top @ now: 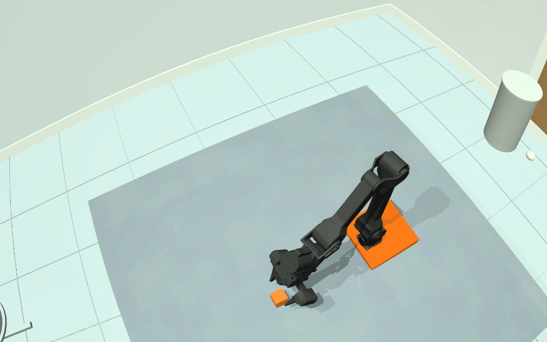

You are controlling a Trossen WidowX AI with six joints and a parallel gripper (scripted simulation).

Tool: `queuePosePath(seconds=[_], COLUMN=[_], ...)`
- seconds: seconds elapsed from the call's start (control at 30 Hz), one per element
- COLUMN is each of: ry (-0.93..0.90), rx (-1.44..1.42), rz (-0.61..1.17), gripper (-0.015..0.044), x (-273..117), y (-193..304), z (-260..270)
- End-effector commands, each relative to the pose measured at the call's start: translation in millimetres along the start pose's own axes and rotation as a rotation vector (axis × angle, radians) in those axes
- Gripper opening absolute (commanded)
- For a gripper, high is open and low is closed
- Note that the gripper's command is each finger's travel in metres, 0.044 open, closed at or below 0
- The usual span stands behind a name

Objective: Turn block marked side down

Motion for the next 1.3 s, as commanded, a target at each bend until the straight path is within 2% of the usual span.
queuePosePath(seconds=[0.0, 0.33, 0.83, 1.03, 1.17, 1.27], ry=[-0.016, -0.016, -0.046, -0.047, -0.047, -0.047], rx=[0.019, 0.017, 0.014, 0.014, 0.014, 0.014], rz=[0.131, 0.155, 0.648, 0.654, 0.654, 0.654], gripper=[0.0440, 0.0440, 0.0440, 0.0440, 0.0440, 0.0440], x=[-36, -35, -9, -7, 18, 19], y=[-13, -18, -100, -99, -80, -79], z=[-4, -4, -9, -9, -7, -7])
Point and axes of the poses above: the point midway between the two fingers, 35 mm back from their tips, its own x axis out along the fingers, its own z axis across the jaws, y = z × x, the point moved 9 cm from there along -x, back along the fingers, and after that the axes turned 3 degrees about -x, right-handed, at the moved point
